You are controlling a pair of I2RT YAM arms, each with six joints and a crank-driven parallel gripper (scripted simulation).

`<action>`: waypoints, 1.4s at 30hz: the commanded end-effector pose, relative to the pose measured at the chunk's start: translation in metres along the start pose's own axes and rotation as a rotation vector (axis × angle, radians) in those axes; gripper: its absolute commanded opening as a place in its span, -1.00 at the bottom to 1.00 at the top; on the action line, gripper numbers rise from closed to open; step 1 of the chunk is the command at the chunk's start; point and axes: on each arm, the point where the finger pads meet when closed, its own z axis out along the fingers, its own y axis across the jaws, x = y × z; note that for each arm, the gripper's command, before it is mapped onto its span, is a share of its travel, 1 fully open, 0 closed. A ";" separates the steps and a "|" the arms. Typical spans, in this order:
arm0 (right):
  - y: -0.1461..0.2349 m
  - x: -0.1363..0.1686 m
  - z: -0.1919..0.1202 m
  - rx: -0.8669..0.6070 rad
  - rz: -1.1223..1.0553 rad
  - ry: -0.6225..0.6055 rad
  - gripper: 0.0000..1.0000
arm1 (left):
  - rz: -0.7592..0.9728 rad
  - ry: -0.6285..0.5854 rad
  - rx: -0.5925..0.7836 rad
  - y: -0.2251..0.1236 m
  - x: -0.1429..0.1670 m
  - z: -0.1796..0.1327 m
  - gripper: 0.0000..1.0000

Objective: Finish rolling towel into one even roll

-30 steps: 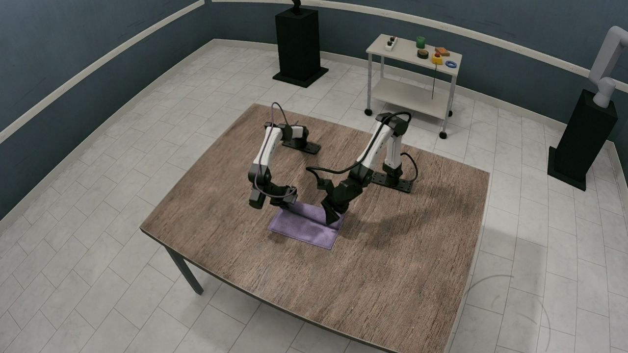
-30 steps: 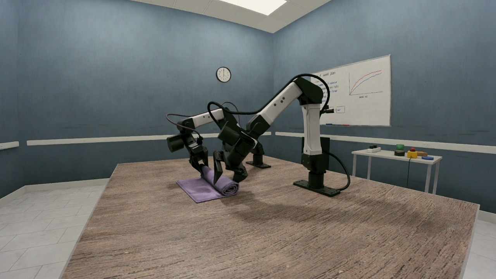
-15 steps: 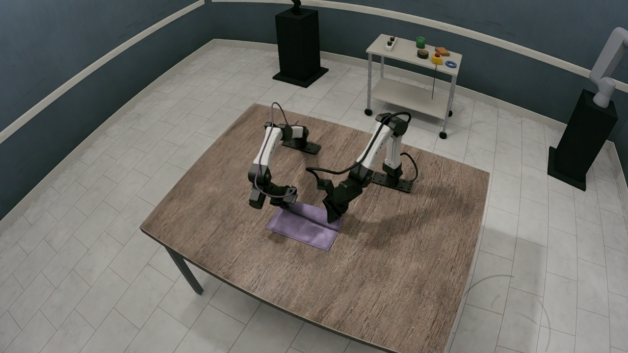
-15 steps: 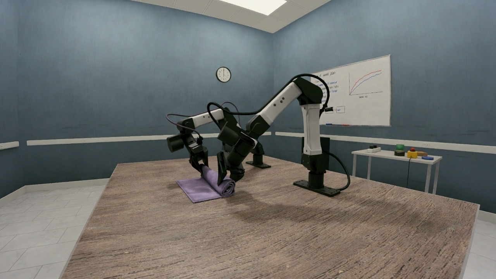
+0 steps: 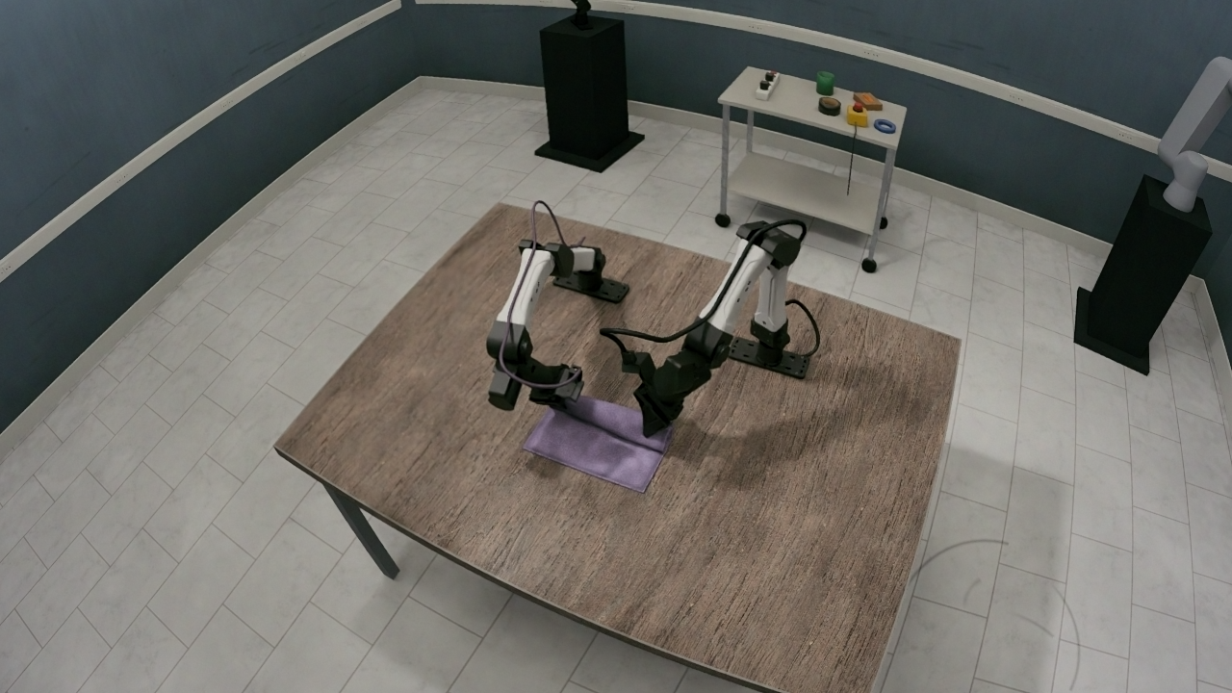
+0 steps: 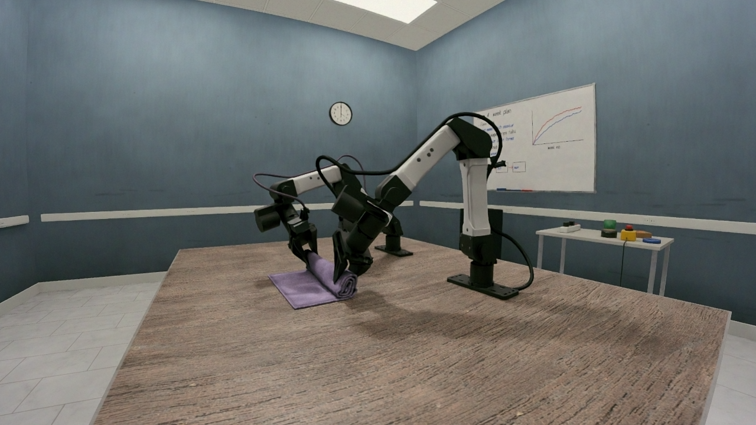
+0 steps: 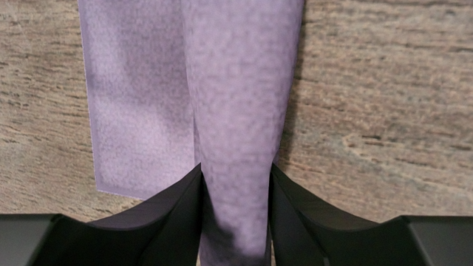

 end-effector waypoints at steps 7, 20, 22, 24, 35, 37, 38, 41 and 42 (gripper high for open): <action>0.001 0.004 0.007 -0.172 0.035 0.021 -0.12 | 0.020 -0.026 -0.031 0.014 -0.008 0.000 -0.28; 0.004 -0.003 -0.001 -0.172 0.035 0.021 0.63 | 0.020 -0.026 -0.031 0.014 -0.008 0.000 -0.28; 0.004 -0.003 -0.001 -0.172 0.035 0.021 0.70 | 0.019 -0.026 -0.030 0.014 -0.008 0.000 -0.28; 0.004 -0.003 -0.006 -0.172 0.035 0.021 0.70 | 0.013 -0.025 -0.023 0.014 -0.008 0.000 -0.28; -0.004 -0.004 -0.052 -0.172 0.035 0.021 0.70 | -0.069 -0.020 0.081 0.015 -0.009 -0.002 -0.28; -0.006 -0.004 -0.061 -0.172 0.035 0.021 0.70 | -0.098 -0.018 0.117 0.015 -0.010 -0.002 -0.28; -0.007 -0.004 -0.065 -0.172 0.035 0.021 0.70 | -0.113 -0.017 0.136 0.015 -0.010 -0.002 -0.28; -0.008 -0.004 -0.070 -0.172 0.035 0.021 0.70 | -0.163 -0.013 0.199 0.015 -0.010 -0.003 -0.28; -0.008 -0.004 -0.070 -0.170 0.034 0.021 0.71 | -0.181 -0.012 0.221 0.015 -0.010 -0.003 -0.28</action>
